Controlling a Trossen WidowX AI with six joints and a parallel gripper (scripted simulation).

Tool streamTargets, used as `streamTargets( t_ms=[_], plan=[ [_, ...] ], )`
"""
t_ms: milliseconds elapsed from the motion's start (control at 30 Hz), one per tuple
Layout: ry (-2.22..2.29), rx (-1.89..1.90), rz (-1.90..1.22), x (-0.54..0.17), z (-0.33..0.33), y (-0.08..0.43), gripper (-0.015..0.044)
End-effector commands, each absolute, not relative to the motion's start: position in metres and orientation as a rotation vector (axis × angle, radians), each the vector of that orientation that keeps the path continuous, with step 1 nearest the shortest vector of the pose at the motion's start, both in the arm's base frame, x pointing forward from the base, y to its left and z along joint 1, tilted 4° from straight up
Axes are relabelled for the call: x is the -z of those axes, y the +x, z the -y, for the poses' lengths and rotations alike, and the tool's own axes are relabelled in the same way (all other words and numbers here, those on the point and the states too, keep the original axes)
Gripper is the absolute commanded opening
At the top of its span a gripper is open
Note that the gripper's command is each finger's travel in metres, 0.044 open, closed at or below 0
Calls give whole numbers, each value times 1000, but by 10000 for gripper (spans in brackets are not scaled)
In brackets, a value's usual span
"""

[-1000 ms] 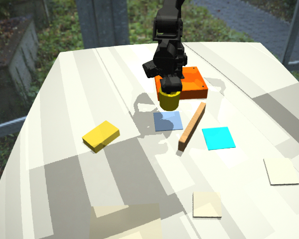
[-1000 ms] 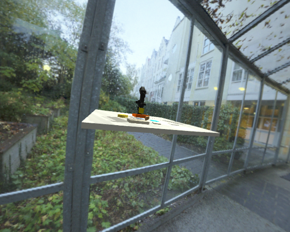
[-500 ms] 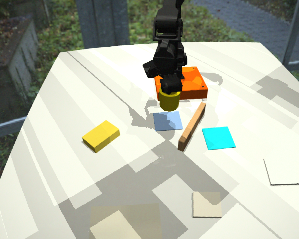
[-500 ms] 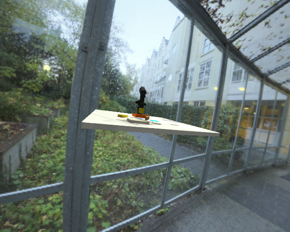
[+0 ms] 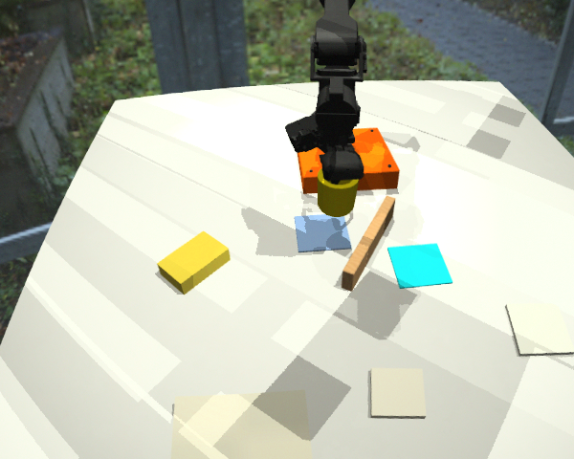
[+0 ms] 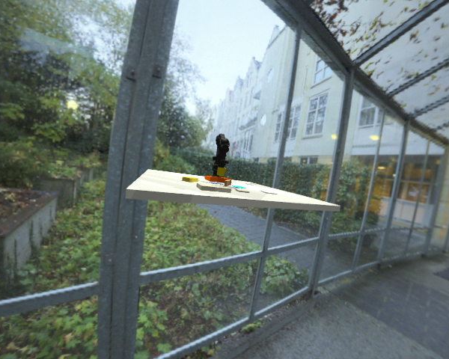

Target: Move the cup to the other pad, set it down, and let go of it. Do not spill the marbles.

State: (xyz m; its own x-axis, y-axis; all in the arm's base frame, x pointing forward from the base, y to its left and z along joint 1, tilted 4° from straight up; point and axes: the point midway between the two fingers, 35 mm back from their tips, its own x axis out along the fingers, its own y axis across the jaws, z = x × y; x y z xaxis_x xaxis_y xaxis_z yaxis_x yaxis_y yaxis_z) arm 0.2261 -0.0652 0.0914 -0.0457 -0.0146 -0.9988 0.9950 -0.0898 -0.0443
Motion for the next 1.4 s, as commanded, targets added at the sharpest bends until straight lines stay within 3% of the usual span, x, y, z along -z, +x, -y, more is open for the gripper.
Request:
streamTargets(
  t_ms=[0,1367],
  plan=[
    [1248,1314,-1182,-92,59,233,0],
    [1257,1306,-1182,-92,-15,290,0]
  ],
)
